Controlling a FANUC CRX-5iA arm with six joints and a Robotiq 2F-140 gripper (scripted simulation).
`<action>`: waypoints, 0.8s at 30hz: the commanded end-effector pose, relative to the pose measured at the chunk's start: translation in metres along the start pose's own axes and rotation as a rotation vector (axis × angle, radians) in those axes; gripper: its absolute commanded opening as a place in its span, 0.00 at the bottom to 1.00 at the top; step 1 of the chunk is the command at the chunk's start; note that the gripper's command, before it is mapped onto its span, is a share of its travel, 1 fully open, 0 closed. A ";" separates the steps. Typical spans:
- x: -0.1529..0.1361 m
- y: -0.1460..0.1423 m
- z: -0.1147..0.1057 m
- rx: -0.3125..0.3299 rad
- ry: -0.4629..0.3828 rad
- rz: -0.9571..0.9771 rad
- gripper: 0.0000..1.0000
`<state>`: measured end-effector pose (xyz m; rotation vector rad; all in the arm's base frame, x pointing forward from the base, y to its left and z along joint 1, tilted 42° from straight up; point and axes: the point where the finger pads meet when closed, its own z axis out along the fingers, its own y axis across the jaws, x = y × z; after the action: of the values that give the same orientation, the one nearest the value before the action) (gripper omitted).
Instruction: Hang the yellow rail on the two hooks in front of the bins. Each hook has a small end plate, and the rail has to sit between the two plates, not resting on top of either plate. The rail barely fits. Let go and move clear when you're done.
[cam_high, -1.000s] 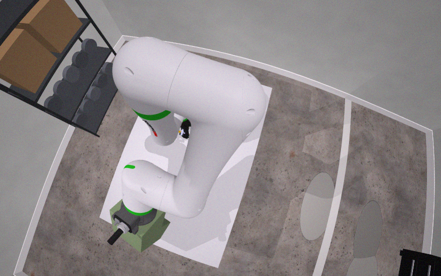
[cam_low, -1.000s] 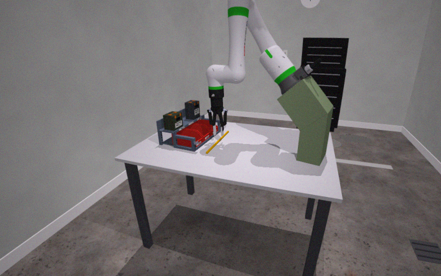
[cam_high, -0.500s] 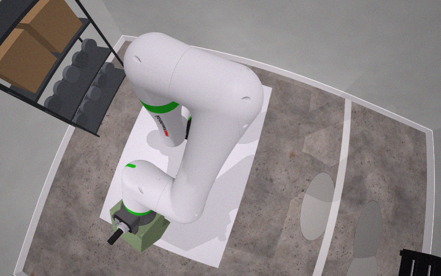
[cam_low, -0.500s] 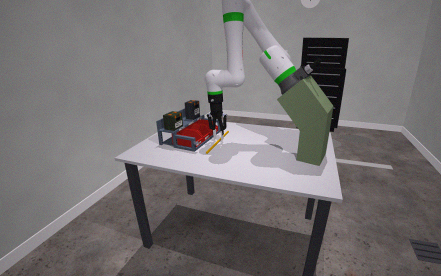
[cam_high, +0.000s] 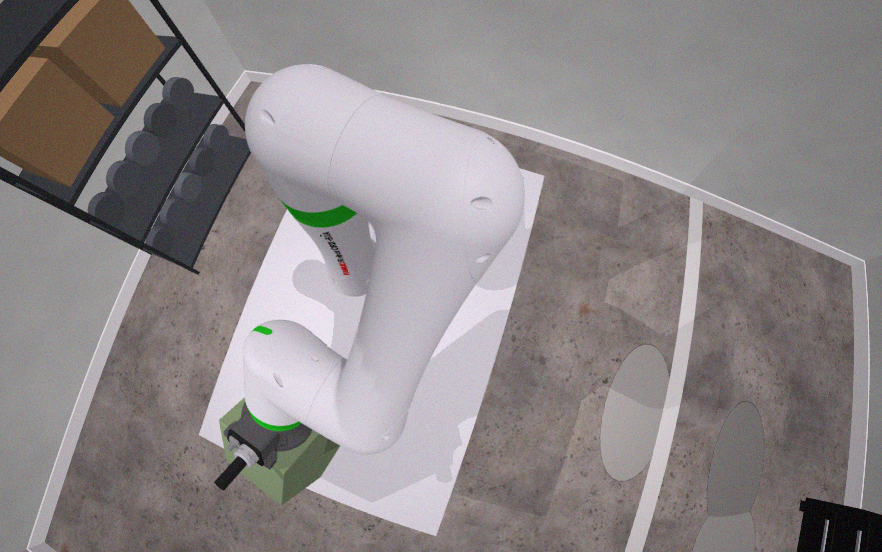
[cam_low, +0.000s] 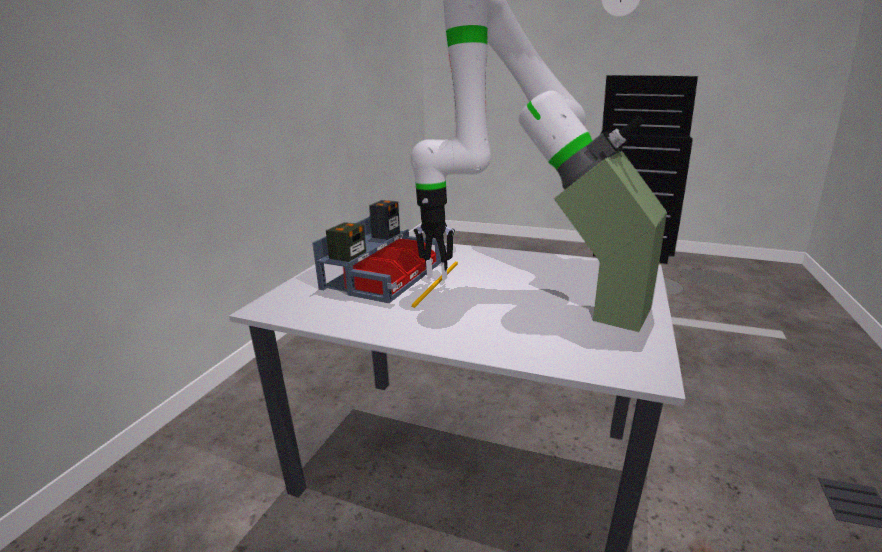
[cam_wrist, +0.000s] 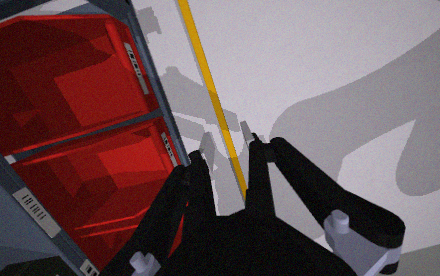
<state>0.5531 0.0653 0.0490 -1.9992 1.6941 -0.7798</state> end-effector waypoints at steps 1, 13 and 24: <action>0.000 0.000 0.000 0.036 -0.013 0.001 0.30; 0.000 0.000 0.001 0.036 -0.013 0.001 0.30; 0.000 0.000 0.001 0.031 -0.010 0.001 0.30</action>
<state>0.5532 0.0654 0.0490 -1.9920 1.6896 -0.7897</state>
